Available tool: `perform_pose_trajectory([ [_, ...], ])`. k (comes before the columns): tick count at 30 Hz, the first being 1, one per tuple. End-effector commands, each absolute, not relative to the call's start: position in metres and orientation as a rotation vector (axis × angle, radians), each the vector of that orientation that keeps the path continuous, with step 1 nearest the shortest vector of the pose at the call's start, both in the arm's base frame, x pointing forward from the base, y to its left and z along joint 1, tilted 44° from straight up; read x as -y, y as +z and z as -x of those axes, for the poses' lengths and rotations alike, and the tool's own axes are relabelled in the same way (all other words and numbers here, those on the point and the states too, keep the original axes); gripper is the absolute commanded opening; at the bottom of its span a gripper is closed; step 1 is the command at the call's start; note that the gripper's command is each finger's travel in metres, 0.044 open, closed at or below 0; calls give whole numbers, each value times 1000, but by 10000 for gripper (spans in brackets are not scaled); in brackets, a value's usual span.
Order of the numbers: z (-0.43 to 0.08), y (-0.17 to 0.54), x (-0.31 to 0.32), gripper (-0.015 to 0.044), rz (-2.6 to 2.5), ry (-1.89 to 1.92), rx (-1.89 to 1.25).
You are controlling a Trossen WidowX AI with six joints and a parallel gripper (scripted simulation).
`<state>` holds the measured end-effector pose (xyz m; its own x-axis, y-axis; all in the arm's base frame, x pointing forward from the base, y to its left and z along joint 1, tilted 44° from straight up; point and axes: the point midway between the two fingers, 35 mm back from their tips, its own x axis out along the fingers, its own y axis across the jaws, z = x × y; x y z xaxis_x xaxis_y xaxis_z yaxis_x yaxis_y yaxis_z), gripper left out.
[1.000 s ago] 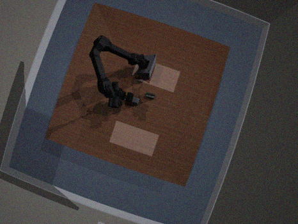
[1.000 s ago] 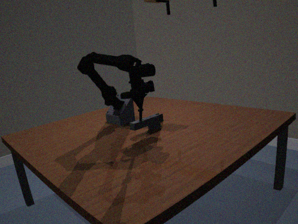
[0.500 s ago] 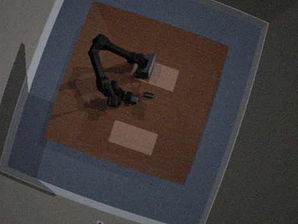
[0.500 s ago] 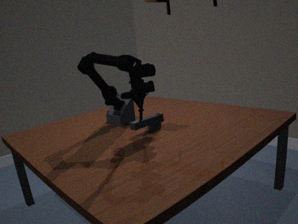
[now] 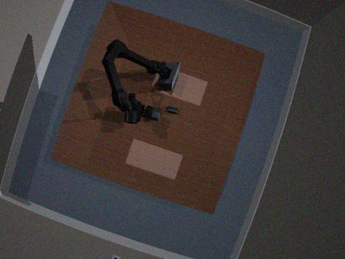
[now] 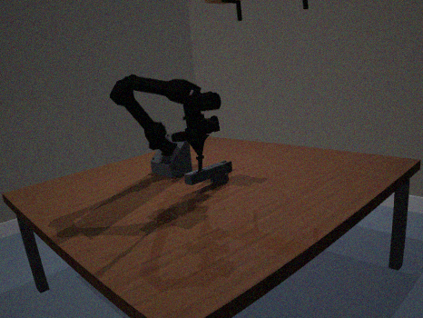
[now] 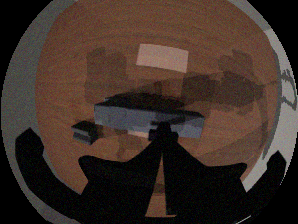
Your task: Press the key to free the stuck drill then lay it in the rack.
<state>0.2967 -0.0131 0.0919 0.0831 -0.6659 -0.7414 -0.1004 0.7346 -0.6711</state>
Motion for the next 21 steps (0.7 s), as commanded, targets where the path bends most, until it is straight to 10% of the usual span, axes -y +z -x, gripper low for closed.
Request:
perform_pose_trajectory([
  [1, -291, 79, 35, 0, 664, -521, -1500],
  [21, -303, 96, -30, 440, 880, -304, -1574],
])
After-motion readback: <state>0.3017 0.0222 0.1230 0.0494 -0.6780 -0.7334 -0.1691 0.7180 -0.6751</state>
